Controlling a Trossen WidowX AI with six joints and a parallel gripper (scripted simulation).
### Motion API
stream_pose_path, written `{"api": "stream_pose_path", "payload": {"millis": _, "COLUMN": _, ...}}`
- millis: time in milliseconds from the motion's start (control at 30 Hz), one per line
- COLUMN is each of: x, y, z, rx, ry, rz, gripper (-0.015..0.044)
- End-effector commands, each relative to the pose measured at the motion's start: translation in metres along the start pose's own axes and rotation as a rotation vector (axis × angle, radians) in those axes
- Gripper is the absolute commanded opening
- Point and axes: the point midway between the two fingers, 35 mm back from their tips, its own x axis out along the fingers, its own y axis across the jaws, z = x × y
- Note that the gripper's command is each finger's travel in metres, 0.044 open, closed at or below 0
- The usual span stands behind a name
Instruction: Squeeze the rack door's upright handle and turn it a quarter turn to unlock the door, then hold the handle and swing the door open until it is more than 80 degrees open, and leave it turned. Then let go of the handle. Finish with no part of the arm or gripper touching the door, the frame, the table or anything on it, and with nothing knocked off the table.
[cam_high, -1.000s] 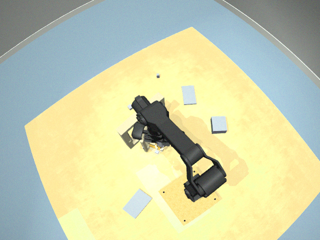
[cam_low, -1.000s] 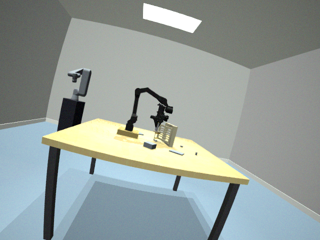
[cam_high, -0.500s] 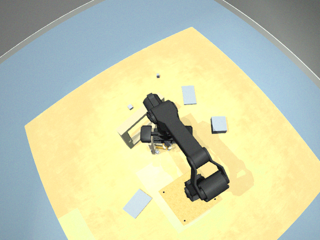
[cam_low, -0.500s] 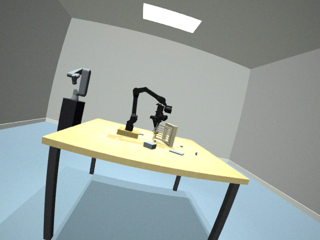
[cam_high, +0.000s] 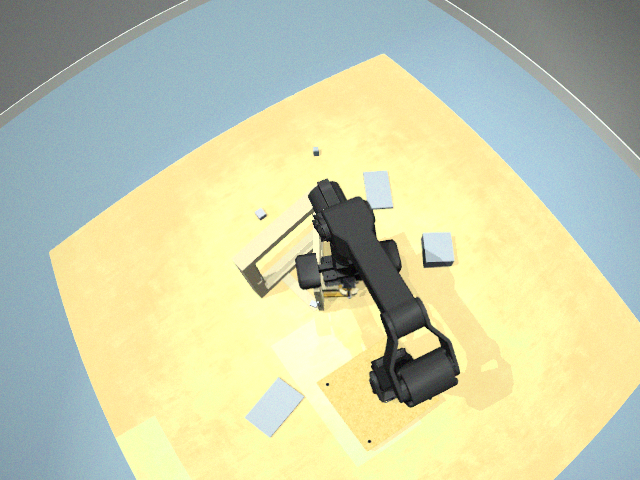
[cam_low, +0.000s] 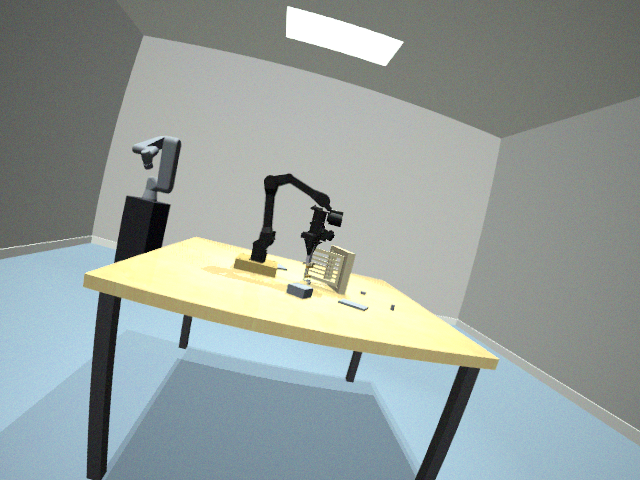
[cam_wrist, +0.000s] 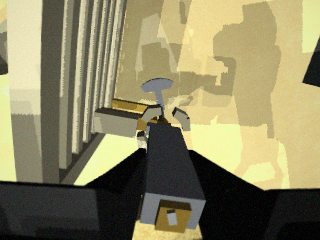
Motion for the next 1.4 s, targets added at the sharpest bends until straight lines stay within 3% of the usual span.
{"api": "stream_pose_path", "payload": {"millis": 0, "x": 0.0, "y": -0.005, "z": 0.002, "rx": -0.063, "ry": -0.006, "rz": 0.002, "gripper": 0.0015}}
{"api": "stream_pose_path", "payload": {"millis": 1367, "x": -0.001, "y": -0.077, "z": 0.041, "rx": -0.611, "ry": -0.008, "rz": -0.007, "gripper": 0.0015}}
